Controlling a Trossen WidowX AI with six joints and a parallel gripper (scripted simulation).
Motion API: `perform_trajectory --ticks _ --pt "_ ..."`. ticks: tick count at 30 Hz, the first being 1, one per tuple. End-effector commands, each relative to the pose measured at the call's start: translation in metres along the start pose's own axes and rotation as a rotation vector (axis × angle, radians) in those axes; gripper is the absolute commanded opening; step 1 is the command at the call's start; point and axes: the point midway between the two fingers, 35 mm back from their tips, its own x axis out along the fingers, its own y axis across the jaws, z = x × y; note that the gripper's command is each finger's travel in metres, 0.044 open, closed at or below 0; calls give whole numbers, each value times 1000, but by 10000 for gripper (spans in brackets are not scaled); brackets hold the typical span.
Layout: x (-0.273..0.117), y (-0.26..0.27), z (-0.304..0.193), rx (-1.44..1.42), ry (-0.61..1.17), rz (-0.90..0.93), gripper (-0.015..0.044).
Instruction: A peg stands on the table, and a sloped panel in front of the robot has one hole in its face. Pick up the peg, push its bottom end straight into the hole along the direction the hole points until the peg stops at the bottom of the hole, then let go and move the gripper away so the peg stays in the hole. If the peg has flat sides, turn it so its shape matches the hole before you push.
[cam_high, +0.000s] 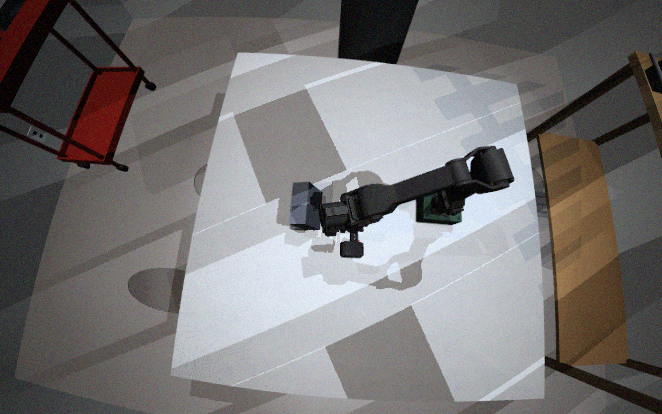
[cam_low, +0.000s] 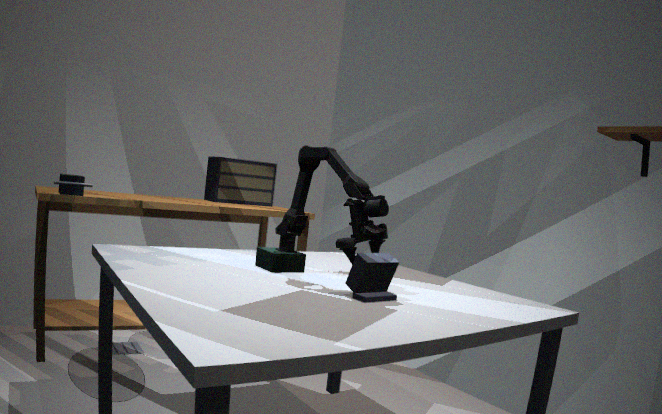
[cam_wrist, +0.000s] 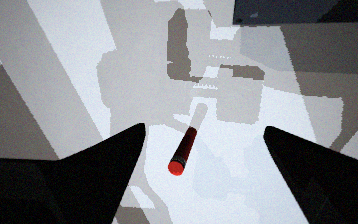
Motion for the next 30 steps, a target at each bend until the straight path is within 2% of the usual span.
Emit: perform_trajectory --ticks 1,16,30 --pt "-3 8 -6 -66 41 -41 440" --pt "-20 33 -31 -274 170 -170 440" --pt "-2 30 -32 -274 170 -170 440"
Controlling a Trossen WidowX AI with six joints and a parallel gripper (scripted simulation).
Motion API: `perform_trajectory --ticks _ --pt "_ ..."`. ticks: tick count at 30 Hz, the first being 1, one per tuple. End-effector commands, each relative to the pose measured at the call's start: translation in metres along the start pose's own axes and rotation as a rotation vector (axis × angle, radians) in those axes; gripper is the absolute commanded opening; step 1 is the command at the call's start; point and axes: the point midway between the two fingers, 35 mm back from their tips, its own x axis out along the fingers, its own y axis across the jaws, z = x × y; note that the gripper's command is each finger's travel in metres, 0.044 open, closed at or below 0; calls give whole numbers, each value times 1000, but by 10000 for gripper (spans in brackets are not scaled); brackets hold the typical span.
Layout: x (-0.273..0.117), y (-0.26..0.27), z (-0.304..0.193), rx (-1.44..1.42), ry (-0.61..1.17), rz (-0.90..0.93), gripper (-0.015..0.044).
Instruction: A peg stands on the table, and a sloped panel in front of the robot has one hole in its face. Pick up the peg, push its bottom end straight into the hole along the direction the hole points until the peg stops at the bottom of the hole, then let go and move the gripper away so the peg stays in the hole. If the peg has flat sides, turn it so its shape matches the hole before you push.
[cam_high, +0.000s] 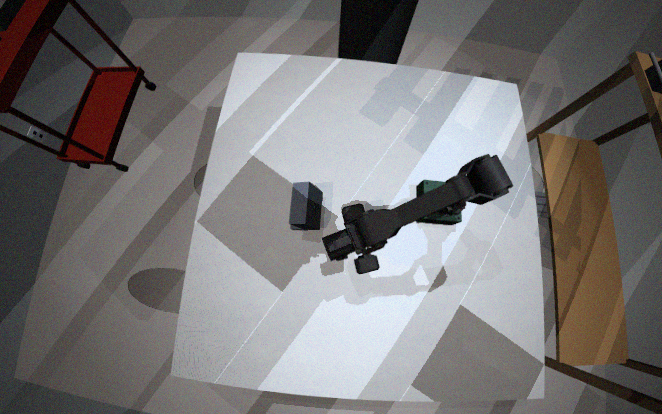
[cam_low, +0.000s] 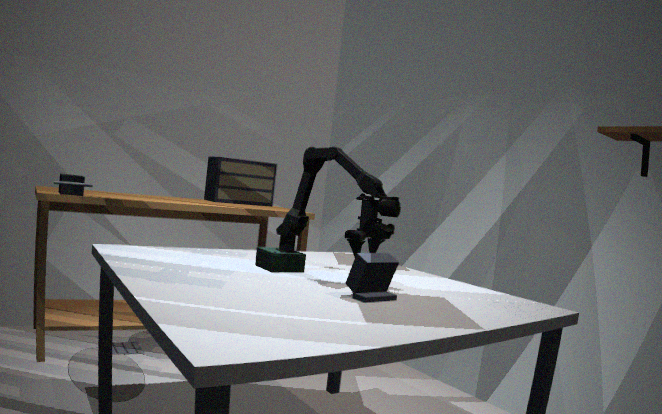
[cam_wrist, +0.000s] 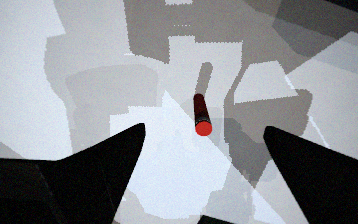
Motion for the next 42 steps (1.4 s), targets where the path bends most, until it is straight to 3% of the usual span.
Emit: perform_trajectory --ticks 1,33,42 --pt "10 -1 -3 -6 15 -6 440" --pt "53 -2 -6 -6 15 -6 440" --pt "50 -1 -3 -2 8 -1 204"
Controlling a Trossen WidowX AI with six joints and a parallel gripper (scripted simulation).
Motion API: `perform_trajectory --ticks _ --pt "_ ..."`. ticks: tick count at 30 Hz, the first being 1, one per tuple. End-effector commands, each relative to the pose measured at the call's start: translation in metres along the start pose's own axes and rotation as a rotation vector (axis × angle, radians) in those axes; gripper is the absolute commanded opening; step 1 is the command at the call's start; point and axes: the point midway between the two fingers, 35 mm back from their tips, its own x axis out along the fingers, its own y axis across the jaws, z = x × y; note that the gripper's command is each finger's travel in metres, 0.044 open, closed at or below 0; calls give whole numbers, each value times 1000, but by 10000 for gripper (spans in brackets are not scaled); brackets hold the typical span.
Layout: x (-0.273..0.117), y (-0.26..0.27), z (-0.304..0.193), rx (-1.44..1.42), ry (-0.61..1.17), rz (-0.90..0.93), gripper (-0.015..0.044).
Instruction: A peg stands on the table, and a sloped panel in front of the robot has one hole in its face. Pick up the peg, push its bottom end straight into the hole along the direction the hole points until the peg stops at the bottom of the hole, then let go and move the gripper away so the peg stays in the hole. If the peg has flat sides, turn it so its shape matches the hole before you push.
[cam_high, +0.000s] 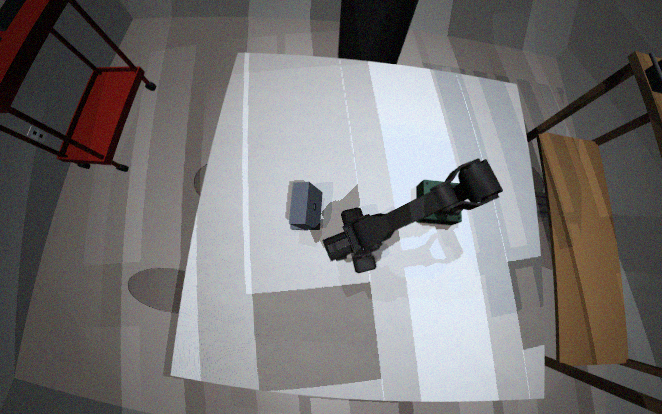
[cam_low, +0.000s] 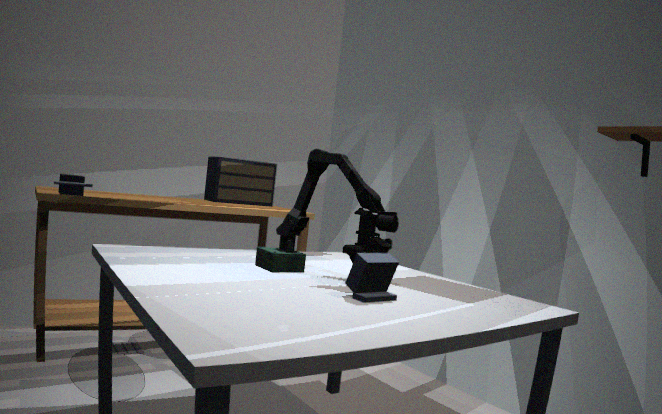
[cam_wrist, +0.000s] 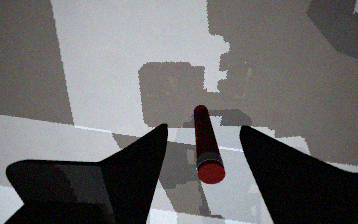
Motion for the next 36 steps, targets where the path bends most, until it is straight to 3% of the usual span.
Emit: perform_trajectory --ticks 1,6,13,36 --pt "0 0 0 0 0 1 177" --pt "0 0 0 0 0 1 46" --pt "0 0 0 0 0 1 0" --pt "-80 1 3 -3 4 -4 0"
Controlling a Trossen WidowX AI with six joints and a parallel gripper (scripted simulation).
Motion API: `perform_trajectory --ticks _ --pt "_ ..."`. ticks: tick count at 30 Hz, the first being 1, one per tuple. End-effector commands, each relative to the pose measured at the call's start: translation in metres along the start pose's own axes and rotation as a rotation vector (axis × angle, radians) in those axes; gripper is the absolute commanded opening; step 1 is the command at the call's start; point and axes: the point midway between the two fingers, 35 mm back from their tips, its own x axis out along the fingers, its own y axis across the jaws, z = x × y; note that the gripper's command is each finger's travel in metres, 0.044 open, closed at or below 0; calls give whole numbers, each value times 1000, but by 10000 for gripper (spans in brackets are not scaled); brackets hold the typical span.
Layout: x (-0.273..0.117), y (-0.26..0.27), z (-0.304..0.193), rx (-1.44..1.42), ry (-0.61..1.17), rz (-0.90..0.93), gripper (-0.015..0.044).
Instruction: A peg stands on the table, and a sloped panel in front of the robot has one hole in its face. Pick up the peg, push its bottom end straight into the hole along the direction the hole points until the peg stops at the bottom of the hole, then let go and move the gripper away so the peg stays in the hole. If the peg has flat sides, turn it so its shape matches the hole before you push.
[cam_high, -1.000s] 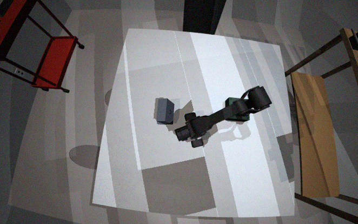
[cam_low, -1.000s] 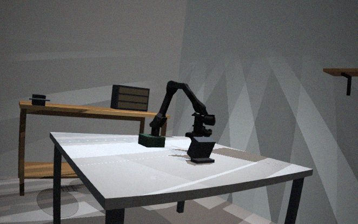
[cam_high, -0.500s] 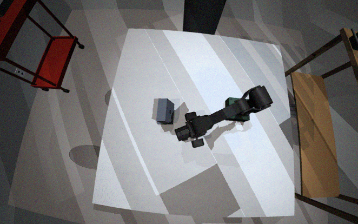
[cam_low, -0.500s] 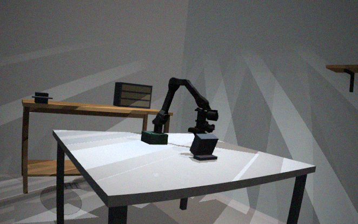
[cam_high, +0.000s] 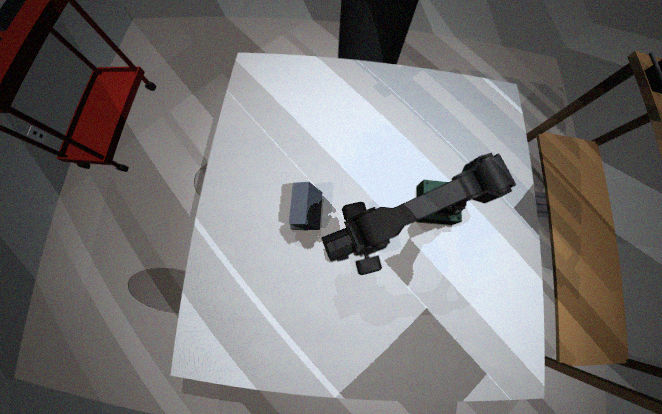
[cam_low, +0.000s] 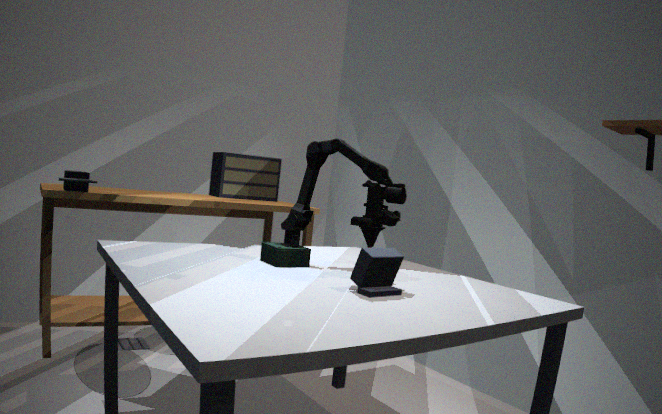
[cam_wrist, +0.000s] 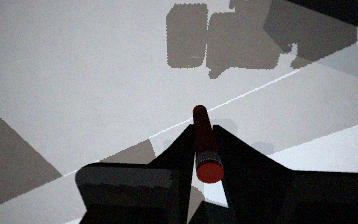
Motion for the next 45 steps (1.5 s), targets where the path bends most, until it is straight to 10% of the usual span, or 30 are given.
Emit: perform_trajectory --ticks 1,45 --pt "-3 -1 0 0 -1 -5 0" --pt "5 -19 2 136 -207 -26 0"
